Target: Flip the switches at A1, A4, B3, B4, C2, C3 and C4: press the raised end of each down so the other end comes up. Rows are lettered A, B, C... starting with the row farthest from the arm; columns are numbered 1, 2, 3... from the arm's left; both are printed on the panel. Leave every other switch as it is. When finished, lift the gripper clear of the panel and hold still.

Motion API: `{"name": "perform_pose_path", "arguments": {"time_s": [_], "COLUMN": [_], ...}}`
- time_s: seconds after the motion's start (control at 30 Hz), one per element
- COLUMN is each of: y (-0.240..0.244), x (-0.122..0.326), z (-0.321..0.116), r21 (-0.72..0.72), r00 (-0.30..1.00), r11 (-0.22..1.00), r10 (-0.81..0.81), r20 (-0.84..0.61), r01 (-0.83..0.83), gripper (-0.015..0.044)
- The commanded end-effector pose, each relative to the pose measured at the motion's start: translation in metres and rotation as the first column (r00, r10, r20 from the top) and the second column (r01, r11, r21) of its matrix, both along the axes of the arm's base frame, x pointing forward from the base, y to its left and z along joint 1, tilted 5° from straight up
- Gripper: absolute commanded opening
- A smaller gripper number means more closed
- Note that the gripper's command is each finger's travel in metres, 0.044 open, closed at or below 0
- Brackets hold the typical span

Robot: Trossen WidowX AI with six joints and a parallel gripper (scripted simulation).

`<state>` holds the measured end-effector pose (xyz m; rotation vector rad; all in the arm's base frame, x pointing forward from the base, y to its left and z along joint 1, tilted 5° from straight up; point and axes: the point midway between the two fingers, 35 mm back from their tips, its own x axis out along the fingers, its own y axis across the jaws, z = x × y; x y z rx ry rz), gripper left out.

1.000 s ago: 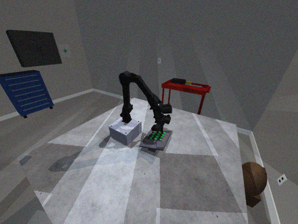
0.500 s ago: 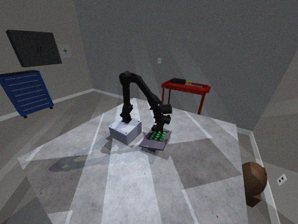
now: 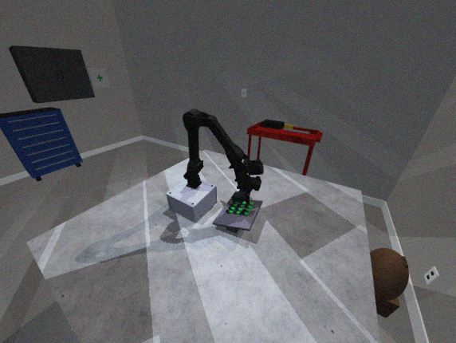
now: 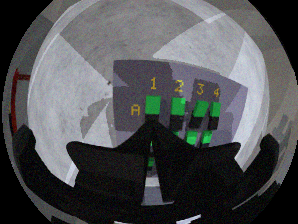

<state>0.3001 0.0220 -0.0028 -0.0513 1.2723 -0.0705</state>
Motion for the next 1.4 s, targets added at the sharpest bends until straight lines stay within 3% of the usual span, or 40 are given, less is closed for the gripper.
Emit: {"name": "perform_pose_path", "arguments": {"time_s": [0.0,0.4,0.6,0.8,1.03,1.37], "y": [0.000,0.000,0.005,-0.002,-0.072,-0.077], "x": [0.001,0.000,-0.015,-0.014,-0.017,-0.008], "z": [-0.001,0.001,0.061,0.061,0.067,0.034], "r21": [-0.002,0.000,-0.001,-0.001,-0.008,-0.009], "r00": [1.000,1.000,1.000,1.000,1.000,1.000], "r11": [1.000,1.000,1.000,1.000,1.000,1.000], "r10": [0.004,0.000,0.002,0.002,0.002,0.004], "r20": [0.002,0.000,-0.025,-0.026,-0.025,0.002], "r01": [-0.004,0.000,-0.002,-0.002,-0.002,-0.004], "gripper": [0.0000,0.0000,0.0000,0.0000,0.0000,0.0000]}}
